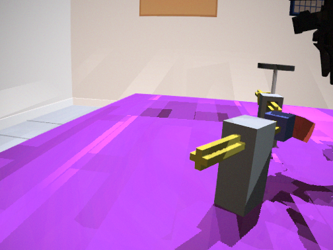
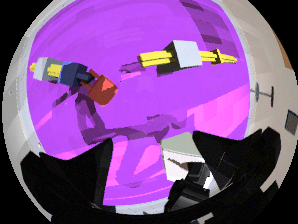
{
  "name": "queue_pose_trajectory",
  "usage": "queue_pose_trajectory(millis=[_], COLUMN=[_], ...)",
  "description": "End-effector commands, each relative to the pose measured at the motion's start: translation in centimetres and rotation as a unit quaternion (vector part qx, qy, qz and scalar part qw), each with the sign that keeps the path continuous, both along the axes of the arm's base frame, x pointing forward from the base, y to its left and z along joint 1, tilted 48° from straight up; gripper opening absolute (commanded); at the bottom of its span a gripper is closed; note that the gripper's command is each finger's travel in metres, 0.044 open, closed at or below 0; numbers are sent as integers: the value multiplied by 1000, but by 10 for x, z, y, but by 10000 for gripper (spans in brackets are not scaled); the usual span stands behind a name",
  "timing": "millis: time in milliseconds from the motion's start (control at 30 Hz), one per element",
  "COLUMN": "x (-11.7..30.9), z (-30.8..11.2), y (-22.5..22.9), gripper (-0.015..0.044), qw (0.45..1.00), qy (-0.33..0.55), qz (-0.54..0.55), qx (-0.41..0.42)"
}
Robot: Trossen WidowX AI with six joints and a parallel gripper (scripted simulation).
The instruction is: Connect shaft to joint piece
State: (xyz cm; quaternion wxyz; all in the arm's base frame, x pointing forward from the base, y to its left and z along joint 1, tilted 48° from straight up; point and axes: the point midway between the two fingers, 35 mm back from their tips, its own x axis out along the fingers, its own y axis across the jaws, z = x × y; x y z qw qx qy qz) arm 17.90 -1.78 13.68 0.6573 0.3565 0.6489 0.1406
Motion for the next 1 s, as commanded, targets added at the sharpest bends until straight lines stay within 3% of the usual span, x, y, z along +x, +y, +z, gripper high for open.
queue_pose_trajectory(millis=[0,333,967], x=[6,9,10], z=[7,11,9], y=[10,16,18], gripper=[440,440,440], qw=[998,995,980], qy=[-49,-73,114], qz=[37,50,-144], qx=[28,44,80])
